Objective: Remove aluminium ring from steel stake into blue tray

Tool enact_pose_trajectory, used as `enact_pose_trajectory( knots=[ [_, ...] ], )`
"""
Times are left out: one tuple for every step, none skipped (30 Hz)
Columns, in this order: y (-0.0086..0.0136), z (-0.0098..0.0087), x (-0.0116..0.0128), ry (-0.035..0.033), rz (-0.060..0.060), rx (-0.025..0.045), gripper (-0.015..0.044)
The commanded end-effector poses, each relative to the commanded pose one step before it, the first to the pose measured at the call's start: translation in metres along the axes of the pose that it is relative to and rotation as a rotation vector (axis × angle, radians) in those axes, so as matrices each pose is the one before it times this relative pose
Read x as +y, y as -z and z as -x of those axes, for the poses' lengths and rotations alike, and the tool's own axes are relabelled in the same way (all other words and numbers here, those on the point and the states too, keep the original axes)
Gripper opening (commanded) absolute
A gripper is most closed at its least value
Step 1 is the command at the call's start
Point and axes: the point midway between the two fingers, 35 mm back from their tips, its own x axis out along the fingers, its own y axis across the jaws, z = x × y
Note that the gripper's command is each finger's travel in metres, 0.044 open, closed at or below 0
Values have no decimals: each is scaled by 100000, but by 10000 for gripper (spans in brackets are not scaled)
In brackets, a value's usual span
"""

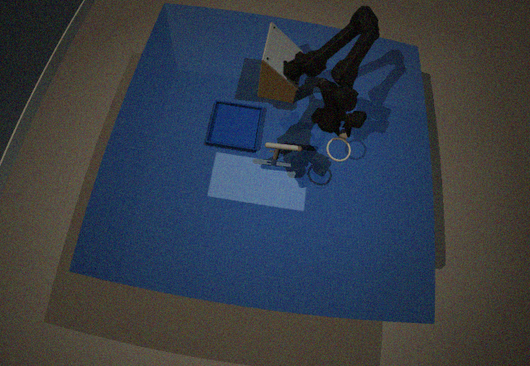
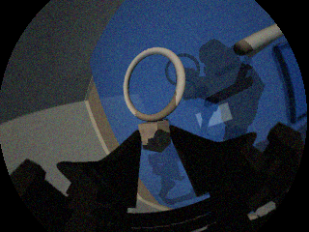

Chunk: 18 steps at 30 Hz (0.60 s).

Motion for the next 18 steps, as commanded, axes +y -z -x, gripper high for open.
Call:
enact_pose_trajectory(
  knots=[
    [370,610,49,-4094,8006,1796,0],
    [83,121,-42,-856,1583,453,0],
    [86,122,-40,-863,1591,439,0],
    [89,122,-37,-869,1598,424,0],
    [92,123,-35,-874,1606,410,0],
    [94,123,-32,-872,1599,393,0],
    [80,102,-24,-726,1330,315,0],
    [49,61,-13,-437,801,184,0],
    [17,20,-4,-146,267,61,0],
    [0,0,0,0,0,0,0],
    [0,0,0,0,0,0,0],
    [0,0,0,0,0,0,0],
    [0,0,0,0,0,0,0],
    [-22,-38,-38,60,9,18,0],
    [-66,-114,-115,178,28,53,0],
    [-106,-191,-190,290,47,84,0],
    [-122,-232,-228,338,58,94,0],
    [-115,-234,-227,325,58,87,0]
  ],
)
